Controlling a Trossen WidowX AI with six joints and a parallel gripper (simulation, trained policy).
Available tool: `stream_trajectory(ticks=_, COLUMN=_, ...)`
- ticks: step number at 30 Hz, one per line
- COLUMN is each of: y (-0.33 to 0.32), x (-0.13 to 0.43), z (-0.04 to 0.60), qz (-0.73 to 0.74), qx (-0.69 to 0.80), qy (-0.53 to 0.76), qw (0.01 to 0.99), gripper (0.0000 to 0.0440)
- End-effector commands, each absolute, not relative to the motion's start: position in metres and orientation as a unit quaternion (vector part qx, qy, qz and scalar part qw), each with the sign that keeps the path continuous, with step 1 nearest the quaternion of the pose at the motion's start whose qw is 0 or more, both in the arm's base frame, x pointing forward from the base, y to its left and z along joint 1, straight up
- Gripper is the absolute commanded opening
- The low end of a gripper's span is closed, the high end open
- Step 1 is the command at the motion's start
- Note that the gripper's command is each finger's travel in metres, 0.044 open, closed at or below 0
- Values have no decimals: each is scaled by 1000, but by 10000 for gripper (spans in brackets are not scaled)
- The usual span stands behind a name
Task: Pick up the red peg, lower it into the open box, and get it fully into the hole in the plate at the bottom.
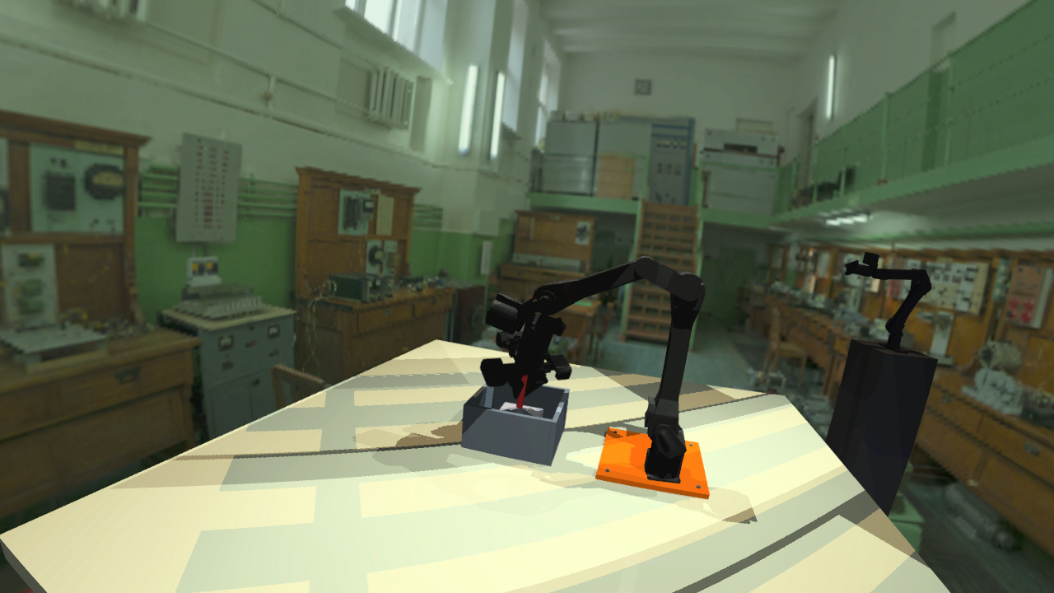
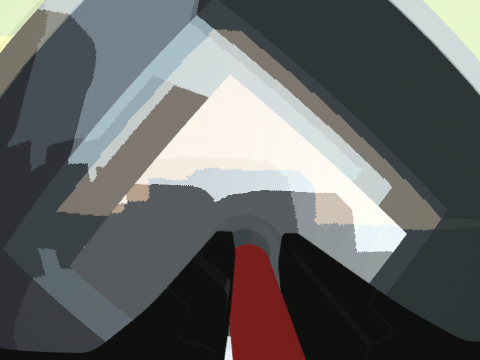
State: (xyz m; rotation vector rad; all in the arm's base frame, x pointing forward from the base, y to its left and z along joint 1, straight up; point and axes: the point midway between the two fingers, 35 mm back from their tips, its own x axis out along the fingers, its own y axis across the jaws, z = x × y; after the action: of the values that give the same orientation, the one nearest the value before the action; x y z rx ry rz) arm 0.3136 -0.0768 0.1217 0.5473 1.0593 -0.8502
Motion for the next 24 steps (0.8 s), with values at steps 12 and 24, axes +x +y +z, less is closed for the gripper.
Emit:
stream_trajectory(ticks=12, y=-87, x=323, z=92, qz=-343, qx=224, qy=537, qw=737, gripper=150)
stream_trajectory(ticks=24, y=-88, x=350, z=119, qz=-320, qx=231, qy=553, qw=734, gripper=187)
